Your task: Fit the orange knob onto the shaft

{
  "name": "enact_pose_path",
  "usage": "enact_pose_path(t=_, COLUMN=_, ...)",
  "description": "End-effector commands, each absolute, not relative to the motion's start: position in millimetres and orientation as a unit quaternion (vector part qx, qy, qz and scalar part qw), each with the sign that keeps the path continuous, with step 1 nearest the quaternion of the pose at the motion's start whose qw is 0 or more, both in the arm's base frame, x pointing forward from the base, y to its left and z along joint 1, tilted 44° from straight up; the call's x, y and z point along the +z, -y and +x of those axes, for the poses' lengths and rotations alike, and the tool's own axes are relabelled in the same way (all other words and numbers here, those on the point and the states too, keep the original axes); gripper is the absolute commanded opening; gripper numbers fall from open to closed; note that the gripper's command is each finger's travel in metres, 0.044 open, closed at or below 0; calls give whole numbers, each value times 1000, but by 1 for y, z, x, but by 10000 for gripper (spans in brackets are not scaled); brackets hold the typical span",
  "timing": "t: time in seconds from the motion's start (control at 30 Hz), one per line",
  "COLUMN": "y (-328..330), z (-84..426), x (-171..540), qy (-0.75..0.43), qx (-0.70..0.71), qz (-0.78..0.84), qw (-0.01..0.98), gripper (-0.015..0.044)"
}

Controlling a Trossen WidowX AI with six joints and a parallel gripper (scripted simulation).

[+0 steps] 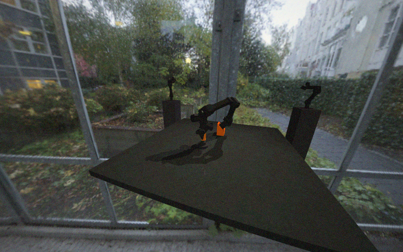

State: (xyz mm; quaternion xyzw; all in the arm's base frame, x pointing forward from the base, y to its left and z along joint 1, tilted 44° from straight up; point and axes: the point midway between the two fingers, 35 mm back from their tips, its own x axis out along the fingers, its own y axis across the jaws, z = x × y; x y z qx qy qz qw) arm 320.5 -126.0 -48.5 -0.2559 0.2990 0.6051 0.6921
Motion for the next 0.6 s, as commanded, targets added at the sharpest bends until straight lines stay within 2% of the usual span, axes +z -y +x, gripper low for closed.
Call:
enact_pose_path(t=0.0, y=128, z=320, x=-49, qy=-291, qx=607, qz=-266, qw=690, gripper=0)
enact_pose_path(t=0.57, y=124, z=320, x=-53, qy=-289, qx=608, qz=-268, qw=689, gripper=0)
